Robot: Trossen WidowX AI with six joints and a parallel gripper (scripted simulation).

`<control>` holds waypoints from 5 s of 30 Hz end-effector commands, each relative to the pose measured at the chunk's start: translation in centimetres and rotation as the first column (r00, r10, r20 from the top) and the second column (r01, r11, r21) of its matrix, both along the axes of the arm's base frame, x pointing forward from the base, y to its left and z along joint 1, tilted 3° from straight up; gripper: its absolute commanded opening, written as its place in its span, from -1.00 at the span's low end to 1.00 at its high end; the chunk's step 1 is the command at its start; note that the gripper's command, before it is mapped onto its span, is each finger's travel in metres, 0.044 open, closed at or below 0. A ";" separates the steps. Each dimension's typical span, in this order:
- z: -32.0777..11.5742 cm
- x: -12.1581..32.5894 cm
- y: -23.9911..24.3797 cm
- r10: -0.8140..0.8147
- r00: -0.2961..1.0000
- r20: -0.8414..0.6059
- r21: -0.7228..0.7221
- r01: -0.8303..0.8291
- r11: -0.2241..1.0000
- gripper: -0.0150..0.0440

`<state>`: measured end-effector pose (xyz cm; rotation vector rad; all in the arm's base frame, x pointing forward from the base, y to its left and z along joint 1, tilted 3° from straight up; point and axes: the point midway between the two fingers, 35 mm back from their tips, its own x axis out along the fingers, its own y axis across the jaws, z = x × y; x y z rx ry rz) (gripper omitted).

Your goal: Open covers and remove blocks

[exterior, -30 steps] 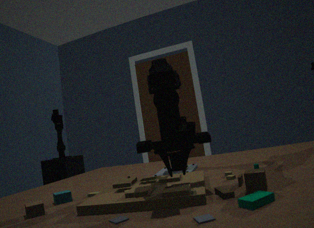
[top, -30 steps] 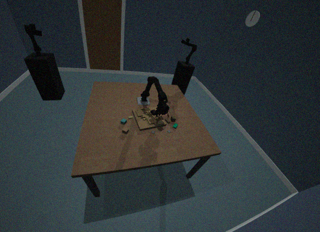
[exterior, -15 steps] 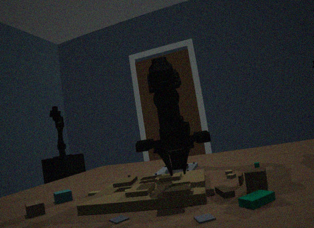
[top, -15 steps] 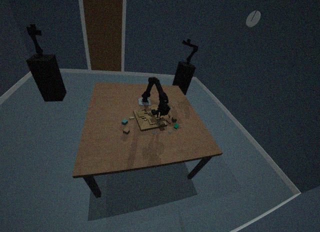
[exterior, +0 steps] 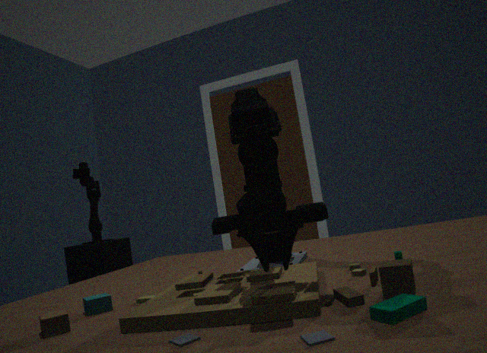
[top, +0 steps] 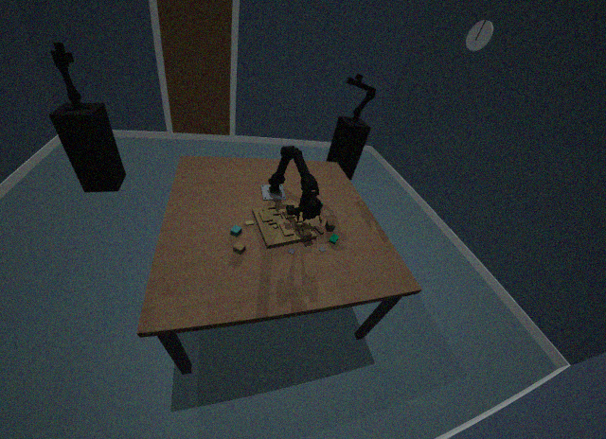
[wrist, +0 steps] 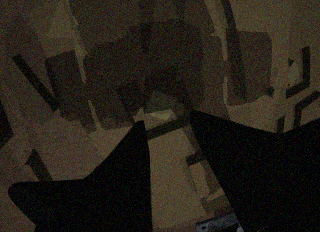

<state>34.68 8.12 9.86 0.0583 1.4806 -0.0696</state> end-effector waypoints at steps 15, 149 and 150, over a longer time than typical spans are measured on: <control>0.0 0.1 0.1 -0.259 0.966 0.000 0.026 0.259 0.965 0.00; 3.9 -0.3 0.0 -0.499 0.867 -0.007 0.049 0.498 0.866 -0.22; 4.1 -0.3 0.0 -0.499 0.867 -0.007 0.049 0.498 0.866 -0.22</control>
